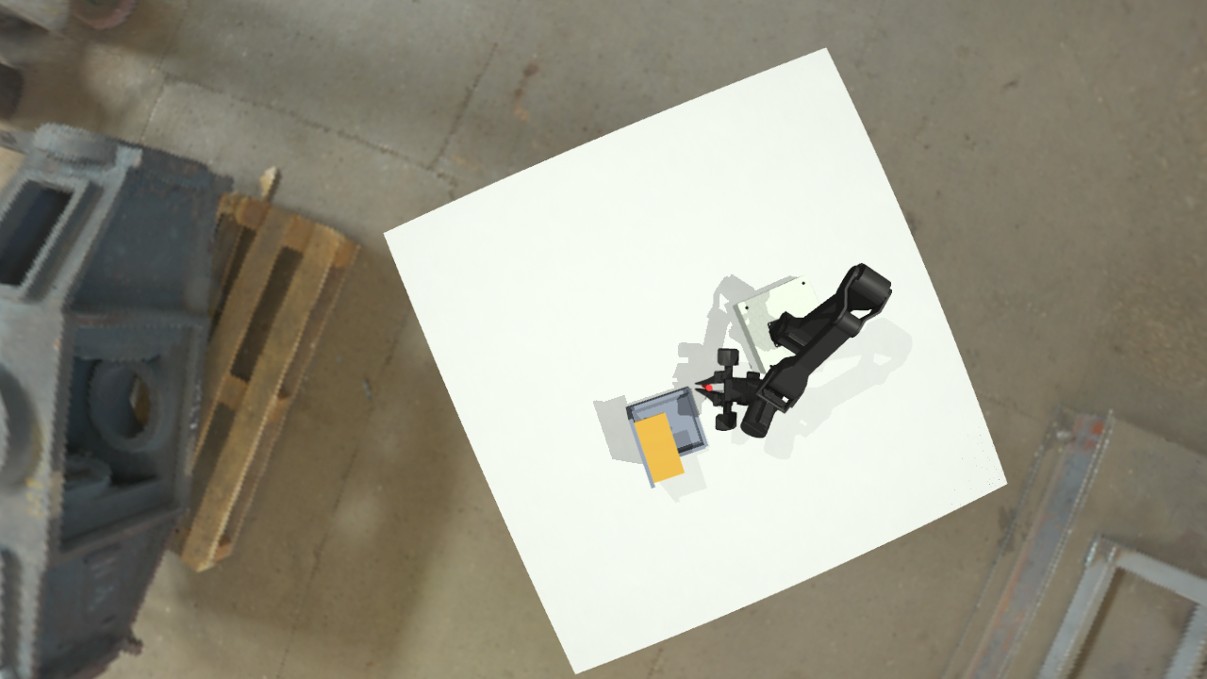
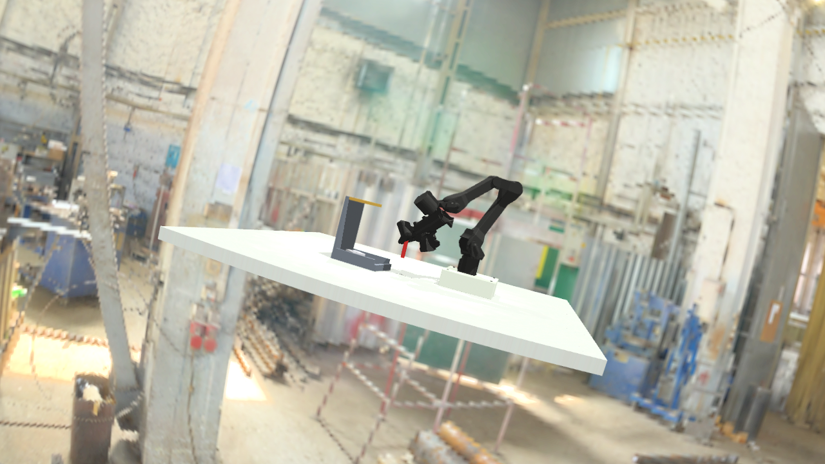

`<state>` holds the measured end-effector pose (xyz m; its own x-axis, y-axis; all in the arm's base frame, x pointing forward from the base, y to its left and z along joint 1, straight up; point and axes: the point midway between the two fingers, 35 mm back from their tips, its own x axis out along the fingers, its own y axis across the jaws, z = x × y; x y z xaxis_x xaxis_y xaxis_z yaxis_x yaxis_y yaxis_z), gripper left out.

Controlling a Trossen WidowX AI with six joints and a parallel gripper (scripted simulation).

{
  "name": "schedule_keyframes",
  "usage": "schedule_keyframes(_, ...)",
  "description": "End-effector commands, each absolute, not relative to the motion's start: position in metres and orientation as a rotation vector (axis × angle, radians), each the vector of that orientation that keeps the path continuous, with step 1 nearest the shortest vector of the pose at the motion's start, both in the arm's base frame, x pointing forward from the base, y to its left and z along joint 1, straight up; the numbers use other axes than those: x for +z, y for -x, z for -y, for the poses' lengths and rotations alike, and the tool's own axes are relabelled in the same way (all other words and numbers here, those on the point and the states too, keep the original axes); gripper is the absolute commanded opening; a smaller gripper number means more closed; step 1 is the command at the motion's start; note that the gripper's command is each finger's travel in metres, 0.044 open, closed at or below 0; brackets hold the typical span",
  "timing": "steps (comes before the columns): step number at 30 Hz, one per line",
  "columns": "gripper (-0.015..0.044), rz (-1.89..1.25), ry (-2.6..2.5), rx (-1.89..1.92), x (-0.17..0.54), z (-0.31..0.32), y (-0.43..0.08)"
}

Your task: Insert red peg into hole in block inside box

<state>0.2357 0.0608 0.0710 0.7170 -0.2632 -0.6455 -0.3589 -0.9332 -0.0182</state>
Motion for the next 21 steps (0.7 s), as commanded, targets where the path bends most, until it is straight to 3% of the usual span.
schedule_keyframes(1,0.0,-0.48,2.788,1.022,0.071,-0.067,-0.242)
schedule_keyframes(21,0.0,-0.351,2.834,1.036,0.073,-0.096,-0.27)
